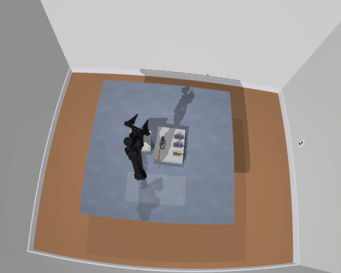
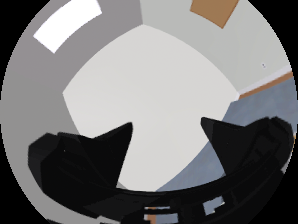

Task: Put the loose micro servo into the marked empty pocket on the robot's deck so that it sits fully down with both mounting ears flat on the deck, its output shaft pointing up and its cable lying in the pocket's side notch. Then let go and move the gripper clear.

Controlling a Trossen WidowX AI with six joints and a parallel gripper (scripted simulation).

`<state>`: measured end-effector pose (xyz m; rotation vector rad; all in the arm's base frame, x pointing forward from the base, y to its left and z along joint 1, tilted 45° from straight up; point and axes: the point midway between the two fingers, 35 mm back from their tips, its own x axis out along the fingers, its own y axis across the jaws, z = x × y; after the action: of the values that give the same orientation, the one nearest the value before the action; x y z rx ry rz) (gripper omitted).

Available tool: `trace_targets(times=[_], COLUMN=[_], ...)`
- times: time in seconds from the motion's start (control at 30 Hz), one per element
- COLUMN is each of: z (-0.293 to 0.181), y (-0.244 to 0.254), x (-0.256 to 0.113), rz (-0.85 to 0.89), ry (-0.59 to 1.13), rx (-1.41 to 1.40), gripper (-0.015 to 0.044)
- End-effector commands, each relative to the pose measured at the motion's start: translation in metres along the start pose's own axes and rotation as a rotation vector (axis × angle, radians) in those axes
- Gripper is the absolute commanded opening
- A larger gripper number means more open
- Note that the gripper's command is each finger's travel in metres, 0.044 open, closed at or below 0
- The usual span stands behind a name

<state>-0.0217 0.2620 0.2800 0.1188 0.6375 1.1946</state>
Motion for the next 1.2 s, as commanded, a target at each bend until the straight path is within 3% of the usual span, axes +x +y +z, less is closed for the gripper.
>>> trace_targets(times=[0.0, 0.57, 1.17], z=[-0.007, -0.027, -0.052], y=[-0.017, -0.095, -0.186], x=[0.015, 0.052, 0.060], rz=[-0.102, -0.502, -0.960], ry=[0.027, 0.056, -0.027], rx=[0.074, 0.399, 0.775], gripper=[0.0440, 0.0440, 0.0440])
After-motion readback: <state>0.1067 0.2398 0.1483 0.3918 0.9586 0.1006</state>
